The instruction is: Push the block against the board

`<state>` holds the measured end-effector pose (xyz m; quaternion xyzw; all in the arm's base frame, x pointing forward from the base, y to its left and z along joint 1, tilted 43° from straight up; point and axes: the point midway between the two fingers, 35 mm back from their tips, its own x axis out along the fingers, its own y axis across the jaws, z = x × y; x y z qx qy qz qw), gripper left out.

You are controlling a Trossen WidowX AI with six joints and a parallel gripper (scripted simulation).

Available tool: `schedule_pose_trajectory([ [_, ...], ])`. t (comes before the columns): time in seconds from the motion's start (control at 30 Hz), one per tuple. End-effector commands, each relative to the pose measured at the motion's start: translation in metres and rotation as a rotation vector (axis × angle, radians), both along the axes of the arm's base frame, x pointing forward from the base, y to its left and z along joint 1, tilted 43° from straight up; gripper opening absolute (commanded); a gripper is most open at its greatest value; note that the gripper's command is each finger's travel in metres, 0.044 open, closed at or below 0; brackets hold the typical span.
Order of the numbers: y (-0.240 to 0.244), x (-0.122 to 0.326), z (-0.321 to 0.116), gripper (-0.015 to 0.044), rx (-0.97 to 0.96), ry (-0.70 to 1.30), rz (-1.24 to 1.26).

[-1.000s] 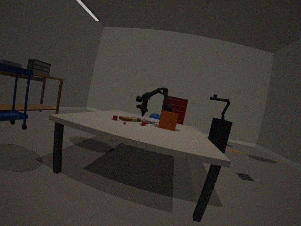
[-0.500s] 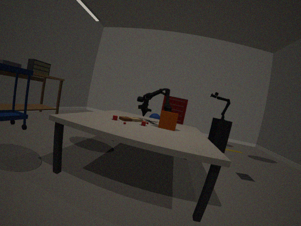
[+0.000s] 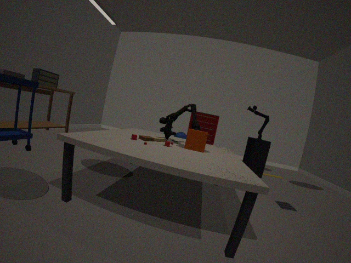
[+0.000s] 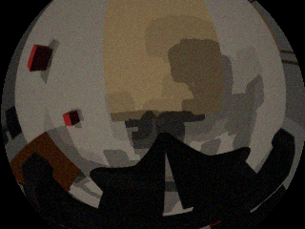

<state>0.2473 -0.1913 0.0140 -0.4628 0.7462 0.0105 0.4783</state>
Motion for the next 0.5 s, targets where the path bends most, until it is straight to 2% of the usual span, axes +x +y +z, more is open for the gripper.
schedule_pose_trajectory([
  [0.0, -0.001, 0.001, -0.003, 0.0000, 0.002, 0.000, 0.009],
  [0.47, 0.005, 0.012, -0.010, 0.0000, 0.004, -0.001, 0.009],
])
